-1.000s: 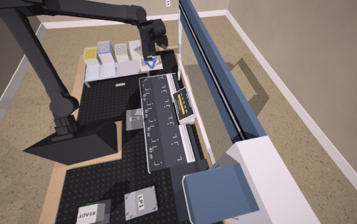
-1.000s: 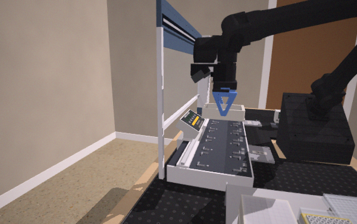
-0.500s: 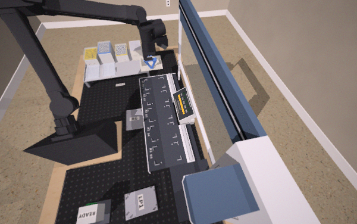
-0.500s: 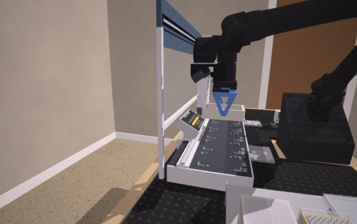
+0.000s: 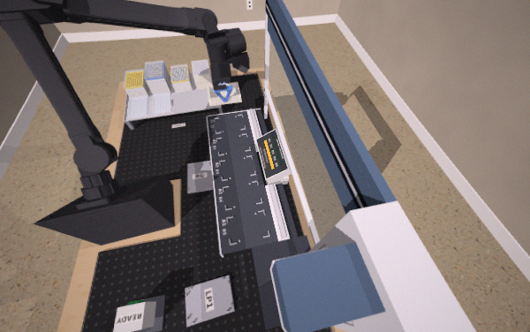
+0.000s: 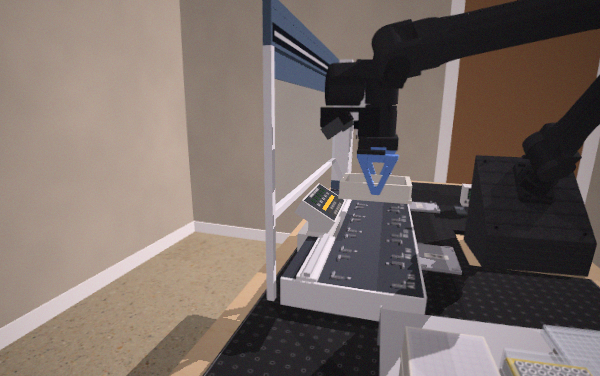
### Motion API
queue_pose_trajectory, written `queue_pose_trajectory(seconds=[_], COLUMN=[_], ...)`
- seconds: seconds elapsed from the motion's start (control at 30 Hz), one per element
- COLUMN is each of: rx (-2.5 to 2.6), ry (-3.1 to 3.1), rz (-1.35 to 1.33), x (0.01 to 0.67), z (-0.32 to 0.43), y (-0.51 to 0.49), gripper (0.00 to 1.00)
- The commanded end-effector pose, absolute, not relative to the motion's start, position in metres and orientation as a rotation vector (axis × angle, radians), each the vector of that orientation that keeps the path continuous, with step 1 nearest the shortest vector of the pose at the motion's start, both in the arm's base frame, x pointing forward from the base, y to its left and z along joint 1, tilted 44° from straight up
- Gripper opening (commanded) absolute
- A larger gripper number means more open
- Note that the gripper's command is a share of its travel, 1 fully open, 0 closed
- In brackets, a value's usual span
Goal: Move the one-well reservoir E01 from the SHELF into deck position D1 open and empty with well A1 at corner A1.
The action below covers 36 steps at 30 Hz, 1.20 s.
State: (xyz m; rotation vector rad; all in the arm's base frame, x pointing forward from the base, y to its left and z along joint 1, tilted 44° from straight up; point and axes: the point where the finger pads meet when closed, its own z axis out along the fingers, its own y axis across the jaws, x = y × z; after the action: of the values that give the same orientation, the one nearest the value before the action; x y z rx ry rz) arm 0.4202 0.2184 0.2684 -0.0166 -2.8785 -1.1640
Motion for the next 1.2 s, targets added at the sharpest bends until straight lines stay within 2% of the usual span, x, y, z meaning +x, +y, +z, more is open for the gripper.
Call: queue_pose_trajectory(seconds=[0.0, 1.17], rx=[-0.025, -0.013], ry=[-2.924, -2.897], rz=[-1.203, -1.186], x=[0.439, 0.424], z=[0.290, 0.248], y=[0.205, 0.251], gripper=[0.00, 0.00])
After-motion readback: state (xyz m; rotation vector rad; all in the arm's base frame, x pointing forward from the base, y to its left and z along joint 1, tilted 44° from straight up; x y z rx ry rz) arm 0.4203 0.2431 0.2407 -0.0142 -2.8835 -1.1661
